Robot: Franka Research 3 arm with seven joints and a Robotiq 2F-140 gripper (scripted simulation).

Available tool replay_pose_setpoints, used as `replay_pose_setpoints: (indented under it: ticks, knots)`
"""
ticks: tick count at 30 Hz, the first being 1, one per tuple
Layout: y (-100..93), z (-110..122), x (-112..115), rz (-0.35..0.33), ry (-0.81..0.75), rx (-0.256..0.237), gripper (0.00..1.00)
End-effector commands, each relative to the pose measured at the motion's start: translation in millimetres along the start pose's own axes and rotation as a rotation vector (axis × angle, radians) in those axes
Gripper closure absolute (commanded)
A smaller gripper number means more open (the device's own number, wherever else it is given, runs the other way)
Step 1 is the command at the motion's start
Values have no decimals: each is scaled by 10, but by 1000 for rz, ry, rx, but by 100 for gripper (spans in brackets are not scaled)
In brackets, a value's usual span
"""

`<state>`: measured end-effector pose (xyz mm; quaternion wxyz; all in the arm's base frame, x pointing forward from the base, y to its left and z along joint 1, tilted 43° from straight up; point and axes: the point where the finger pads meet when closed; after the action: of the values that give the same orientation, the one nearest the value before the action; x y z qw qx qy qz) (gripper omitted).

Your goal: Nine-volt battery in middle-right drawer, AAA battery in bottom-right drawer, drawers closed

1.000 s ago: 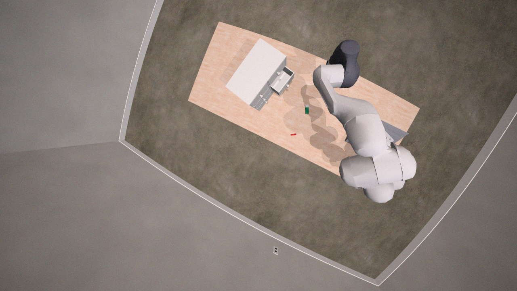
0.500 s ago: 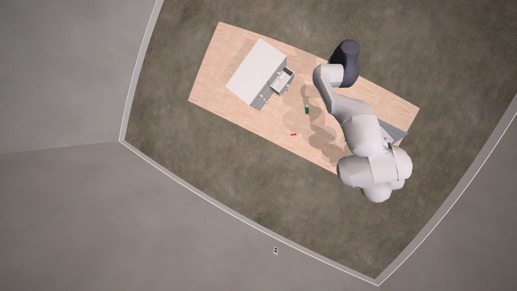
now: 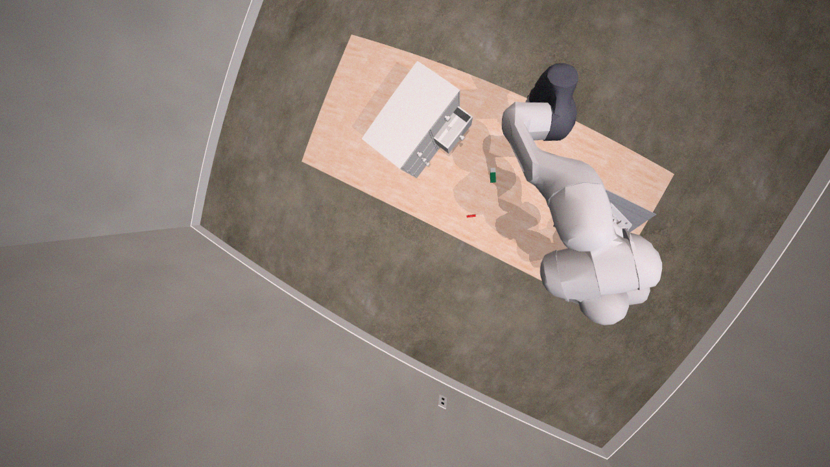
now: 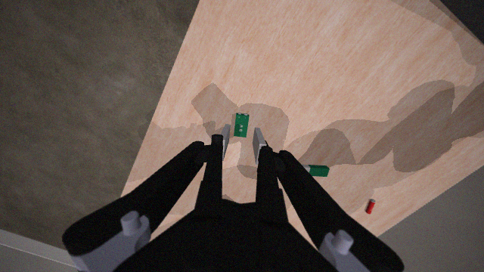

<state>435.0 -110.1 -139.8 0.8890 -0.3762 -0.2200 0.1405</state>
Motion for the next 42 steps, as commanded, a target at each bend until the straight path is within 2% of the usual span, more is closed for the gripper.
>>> replay_pose_setpoints:
  ticks: [1,13,23,42]
  knots:
    - [29,-5,16,-3,9,-1,74]
    - [310,-10,24,-3,9,-1,74]
    - [468,-13,29,-3,9,-1,74]
    - [505,-13,30,-3,9,-1,74]
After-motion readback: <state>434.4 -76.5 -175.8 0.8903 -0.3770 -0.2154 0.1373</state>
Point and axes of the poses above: the point where the finger pads meet when closed, its own y axis out along the fingers, its own z axis across the jaws, x = y × z, and after that the axes turned 2 degrees about -y, right-handed
